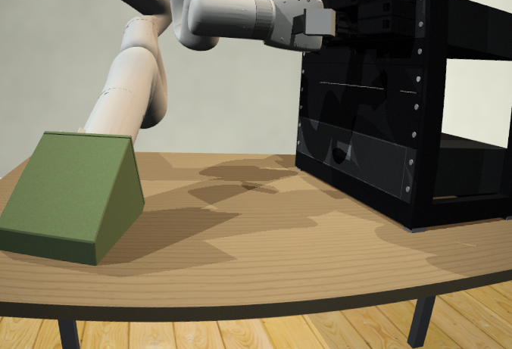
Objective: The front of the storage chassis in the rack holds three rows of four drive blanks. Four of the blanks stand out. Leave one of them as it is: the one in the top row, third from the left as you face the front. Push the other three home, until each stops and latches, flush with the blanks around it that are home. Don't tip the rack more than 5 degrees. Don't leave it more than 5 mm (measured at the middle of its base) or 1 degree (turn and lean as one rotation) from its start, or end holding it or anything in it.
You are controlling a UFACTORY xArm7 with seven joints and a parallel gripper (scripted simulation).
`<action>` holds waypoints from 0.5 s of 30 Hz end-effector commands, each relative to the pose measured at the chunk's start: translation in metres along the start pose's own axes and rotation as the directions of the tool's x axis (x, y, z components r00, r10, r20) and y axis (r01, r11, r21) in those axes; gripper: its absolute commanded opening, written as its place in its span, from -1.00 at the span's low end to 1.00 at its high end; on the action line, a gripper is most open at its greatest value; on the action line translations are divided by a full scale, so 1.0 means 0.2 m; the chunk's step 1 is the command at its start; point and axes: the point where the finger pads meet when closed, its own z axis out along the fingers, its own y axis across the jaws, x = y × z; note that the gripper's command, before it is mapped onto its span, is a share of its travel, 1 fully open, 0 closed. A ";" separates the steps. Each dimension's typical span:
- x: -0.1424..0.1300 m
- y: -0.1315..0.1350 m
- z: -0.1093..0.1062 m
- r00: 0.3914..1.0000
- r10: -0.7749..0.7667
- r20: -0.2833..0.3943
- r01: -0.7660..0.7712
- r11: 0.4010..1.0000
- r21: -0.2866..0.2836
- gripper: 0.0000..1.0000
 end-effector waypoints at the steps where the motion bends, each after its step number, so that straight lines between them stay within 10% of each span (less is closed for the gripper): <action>1: 0.00 -0.01 0.00 1.000 -0.003 0.001 0.003 1.000 0.002 -1.00; 15: 0.00 -0.01 0.02 1.000 -0.003 0.001 0.003 1.000 0.002 -1.00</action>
